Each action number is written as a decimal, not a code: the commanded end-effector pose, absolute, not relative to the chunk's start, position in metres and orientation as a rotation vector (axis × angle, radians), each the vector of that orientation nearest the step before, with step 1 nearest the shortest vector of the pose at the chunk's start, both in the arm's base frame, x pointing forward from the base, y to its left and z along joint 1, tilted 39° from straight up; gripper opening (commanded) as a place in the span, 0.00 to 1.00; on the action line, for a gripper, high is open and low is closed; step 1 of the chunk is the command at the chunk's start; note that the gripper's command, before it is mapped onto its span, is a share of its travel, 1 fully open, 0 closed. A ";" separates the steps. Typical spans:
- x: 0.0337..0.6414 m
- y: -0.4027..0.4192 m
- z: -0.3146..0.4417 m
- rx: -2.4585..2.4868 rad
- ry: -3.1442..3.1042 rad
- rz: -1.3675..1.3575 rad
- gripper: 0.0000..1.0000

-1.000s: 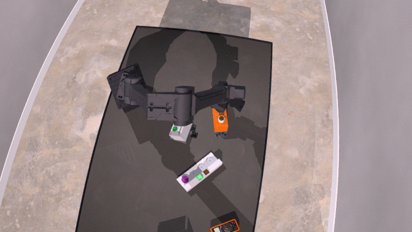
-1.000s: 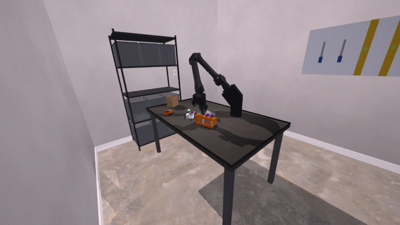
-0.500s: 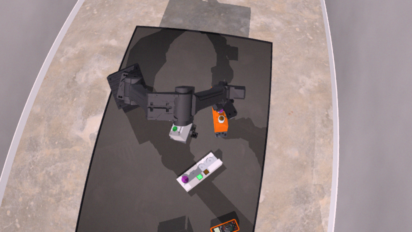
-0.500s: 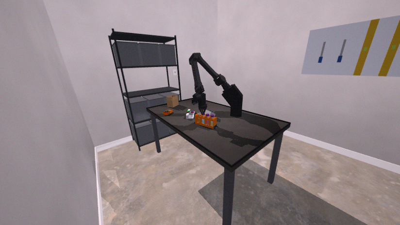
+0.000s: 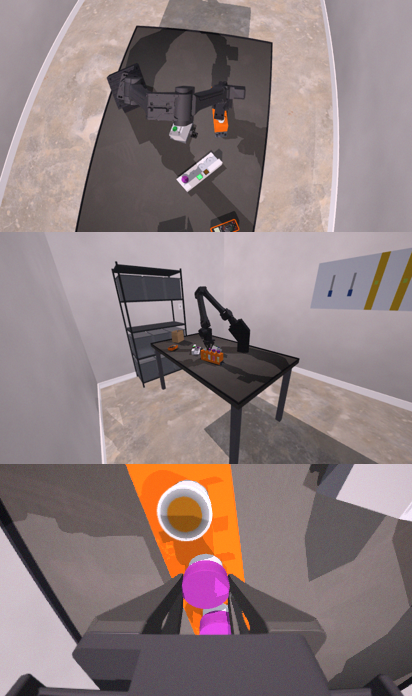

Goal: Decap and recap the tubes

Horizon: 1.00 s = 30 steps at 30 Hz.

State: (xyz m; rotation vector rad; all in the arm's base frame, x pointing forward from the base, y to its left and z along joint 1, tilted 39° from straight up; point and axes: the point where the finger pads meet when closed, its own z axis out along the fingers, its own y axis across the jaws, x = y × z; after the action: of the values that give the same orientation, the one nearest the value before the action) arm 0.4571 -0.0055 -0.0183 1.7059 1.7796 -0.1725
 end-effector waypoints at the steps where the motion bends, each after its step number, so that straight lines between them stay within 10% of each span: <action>1: 0.461 -0.003 -0.022 1.810 1.674 -0.124 0.00; 5: 0.462 -0.002 -0.016 1.799 1.674 -0.111 0.00; 6: 0.462 -0.002 -0.016 1.799 1.674 -0.111 0.49; 30: 0.462 -0.002 -0.015 1.171 2.205 -0.396 0.49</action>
State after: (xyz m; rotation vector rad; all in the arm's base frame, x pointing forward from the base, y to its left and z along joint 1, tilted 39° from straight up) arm 0.4564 -0.0056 -0.0182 1.3807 2.0661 -0.3269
